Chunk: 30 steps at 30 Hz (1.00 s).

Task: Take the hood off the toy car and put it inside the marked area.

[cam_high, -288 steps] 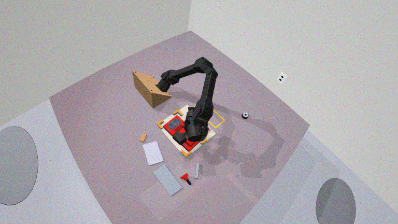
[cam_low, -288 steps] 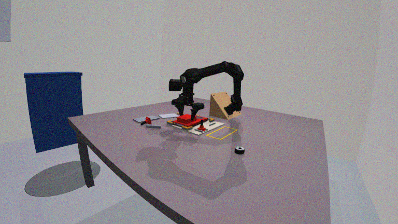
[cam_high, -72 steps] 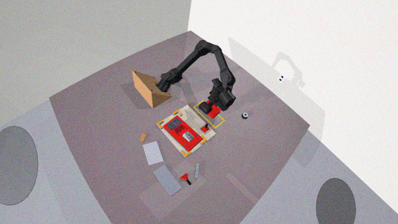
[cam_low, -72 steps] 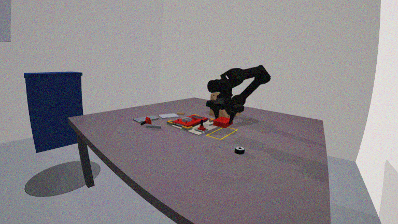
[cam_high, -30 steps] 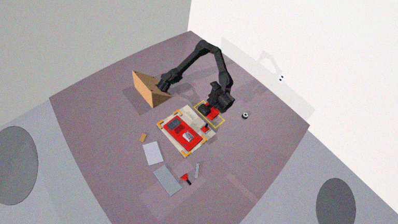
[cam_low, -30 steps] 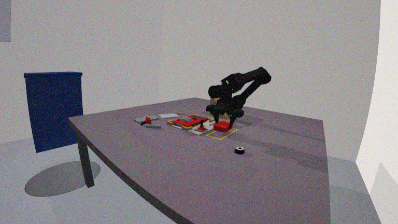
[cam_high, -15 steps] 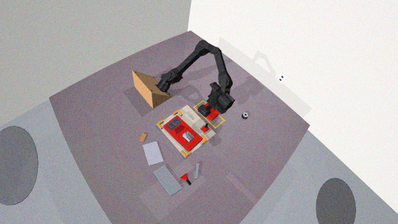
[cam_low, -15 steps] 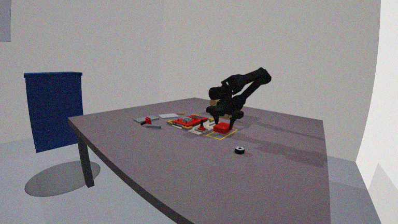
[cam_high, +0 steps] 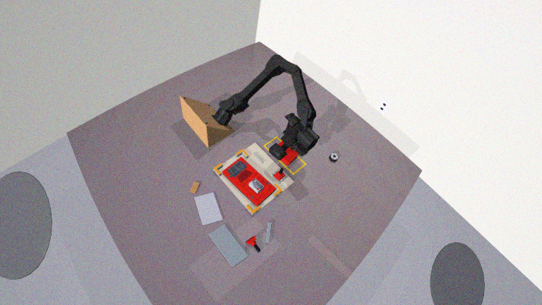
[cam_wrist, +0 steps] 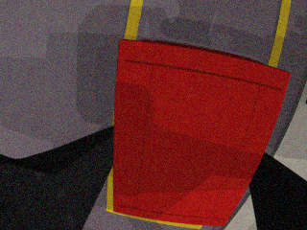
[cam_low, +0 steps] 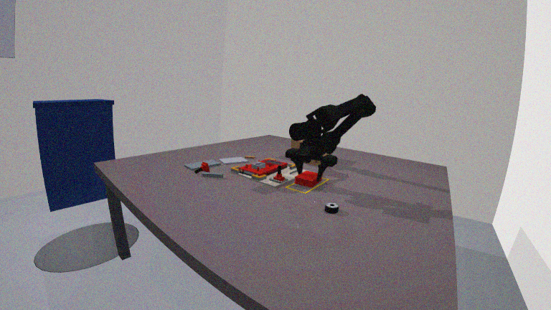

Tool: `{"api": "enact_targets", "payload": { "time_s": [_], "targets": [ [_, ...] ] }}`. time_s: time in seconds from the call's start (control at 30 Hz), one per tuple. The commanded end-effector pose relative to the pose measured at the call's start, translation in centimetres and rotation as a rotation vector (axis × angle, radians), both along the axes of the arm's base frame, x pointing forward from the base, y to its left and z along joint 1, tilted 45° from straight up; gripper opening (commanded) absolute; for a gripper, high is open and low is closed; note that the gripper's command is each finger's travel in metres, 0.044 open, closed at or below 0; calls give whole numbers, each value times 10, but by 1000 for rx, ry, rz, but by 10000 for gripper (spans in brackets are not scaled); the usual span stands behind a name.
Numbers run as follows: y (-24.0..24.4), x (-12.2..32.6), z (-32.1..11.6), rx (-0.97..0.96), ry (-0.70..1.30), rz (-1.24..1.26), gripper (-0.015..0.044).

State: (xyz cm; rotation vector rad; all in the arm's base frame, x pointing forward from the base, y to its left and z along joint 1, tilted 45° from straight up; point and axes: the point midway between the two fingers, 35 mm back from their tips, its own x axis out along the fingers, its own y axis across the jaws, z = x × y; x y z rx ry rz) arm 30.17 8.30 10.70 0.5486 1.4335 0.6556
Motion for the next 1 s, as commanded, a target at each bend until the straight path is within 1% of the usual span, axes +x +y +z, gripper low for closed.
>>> {"api": "enact_targets", "payload": {
  "time_s": [0.0,0.23,0.77,0.8,0.97],
  "targets": [
    [2,0,0,6,-3,-2,0],
    [5,0,-3,6,-3,-2,0],
    [3,0,-3,0,-1,0,420],
    [3,0,-3,0,-1,0,440],
    [-13,1,11,-1,-1,-1,440]
  ]
}}
